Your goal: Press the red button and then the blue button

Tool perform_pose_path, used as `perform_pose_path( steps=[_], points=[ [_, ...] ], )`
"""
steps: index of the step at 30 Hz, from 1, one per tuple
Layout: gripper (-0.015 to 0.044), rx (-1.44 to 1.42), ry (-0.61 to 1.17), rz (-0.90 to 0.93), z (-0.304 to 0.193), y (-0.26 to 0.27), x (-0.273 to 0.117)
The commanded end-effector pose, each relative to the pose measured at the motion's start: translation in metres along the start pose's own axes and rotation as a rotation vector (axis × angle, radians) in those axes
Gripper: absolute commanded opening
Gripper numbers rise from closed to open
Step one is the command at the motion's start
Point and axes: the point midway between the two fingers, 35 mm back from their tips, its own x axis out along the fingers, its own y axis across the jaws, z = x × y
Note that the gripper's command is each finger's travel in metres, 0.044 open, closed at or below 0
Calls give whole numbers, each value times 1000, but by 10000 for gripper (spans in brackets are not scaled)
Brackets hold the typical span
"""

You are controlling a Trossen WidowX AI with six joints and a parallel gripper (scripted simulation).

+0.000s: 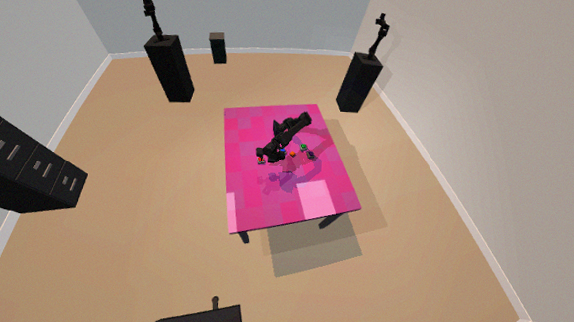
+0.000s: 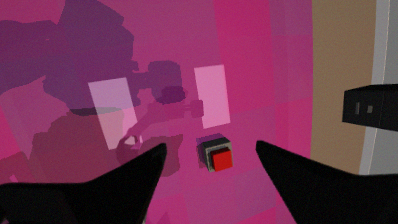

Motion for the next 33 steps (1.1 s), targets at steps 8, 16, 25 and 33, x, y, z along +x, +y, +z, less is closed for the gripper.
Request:
perform_pose_path(
  steps=[8,16,25,33],
  points=[
    [400,-111,91,233,-63,-55,-12],
    [321,-111,91,233,-63,-51,6],
    [85,-111,90,235,-69,-40,48],
    [20,-111,90,235,-69,-40,48]
  ],
)
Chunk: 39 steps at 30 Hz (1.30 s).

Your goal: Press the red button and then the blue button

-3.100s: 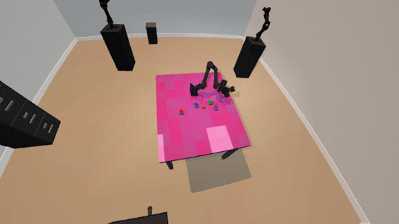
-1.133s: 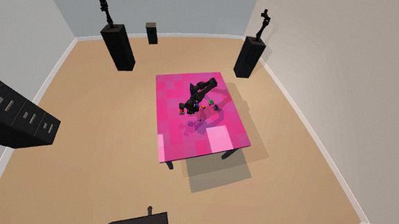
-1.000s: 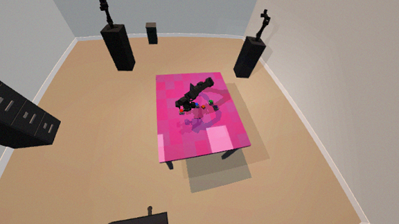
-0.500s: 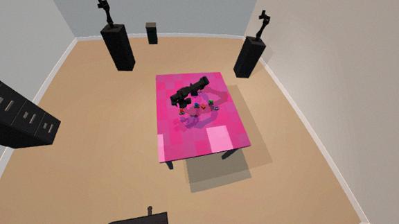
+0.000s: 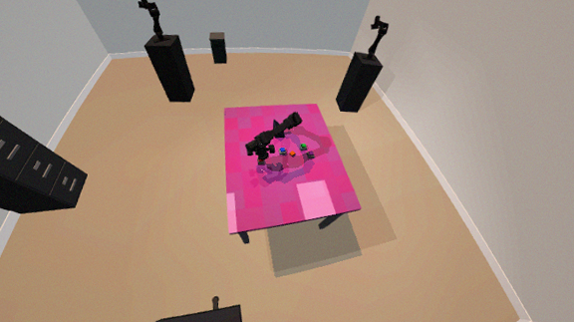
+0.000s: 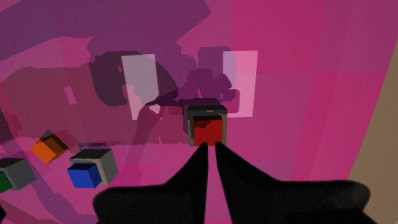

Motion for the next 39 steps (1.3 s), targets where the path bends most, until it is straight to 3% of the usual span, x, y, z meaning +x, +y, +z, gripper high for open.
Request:
perform_pose_path(
  steps=[1,39],
  points=[
    [20,5,-1,5,-1,1,2],
    [20,4,-1,6,-1,1,37]
  ],
)
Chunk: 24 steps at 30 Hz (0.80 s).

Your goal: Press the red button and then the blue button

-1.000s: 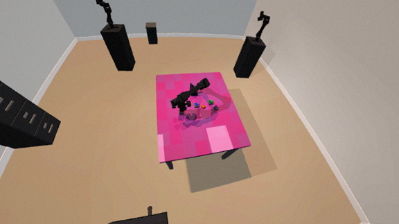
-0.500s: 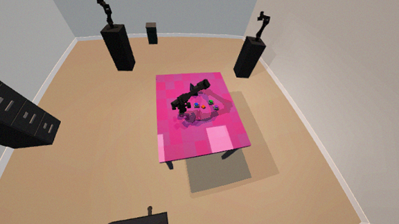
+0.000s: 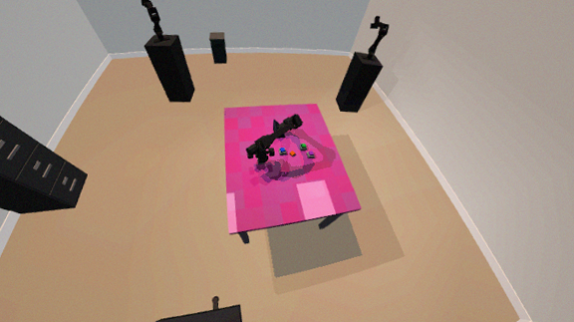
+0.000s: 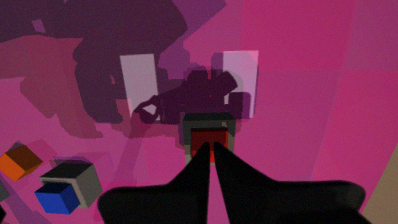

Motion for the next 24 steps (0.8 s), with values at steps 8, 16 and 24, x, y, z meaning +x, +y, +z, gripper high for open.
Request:
perform_pose_path(
  steps=[8,16,24],
  points=[
    [20,1,0,1,0,0,-2],
    [20,7,1,5,-1,0,-35],
    [20,8,2,3,-1,0,-95]
  ],
)
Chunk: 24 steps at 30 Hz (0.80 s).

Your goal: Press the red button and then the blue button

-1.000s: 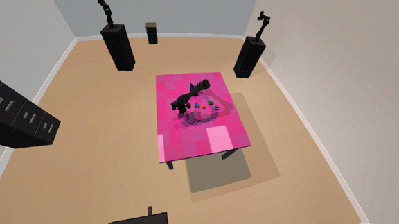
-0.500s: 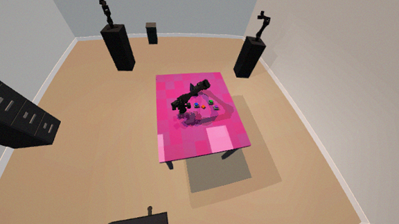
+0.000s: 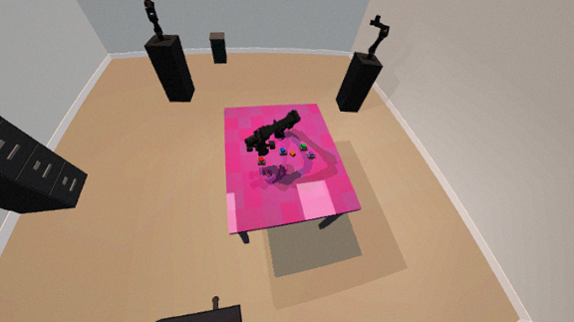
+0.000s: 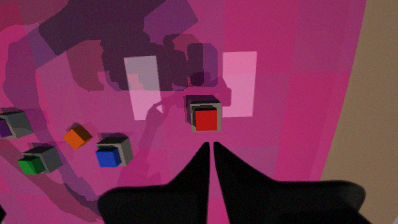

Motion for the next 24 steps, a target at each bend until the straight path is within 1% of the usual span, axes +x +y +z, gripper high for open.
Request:
perform_pose_path(
  steps=[1,4,11,18,24],
  points=[
    [20,-3,4,-1,-1,1,-15],
    [20,-3,4,-1,-2,9,-17],
    [20,0,6,4,-25,93,-28],
    [20,2,8,9,-63,169,-16],
    [20,3,9,9,-68,176,-14]
  ],
)
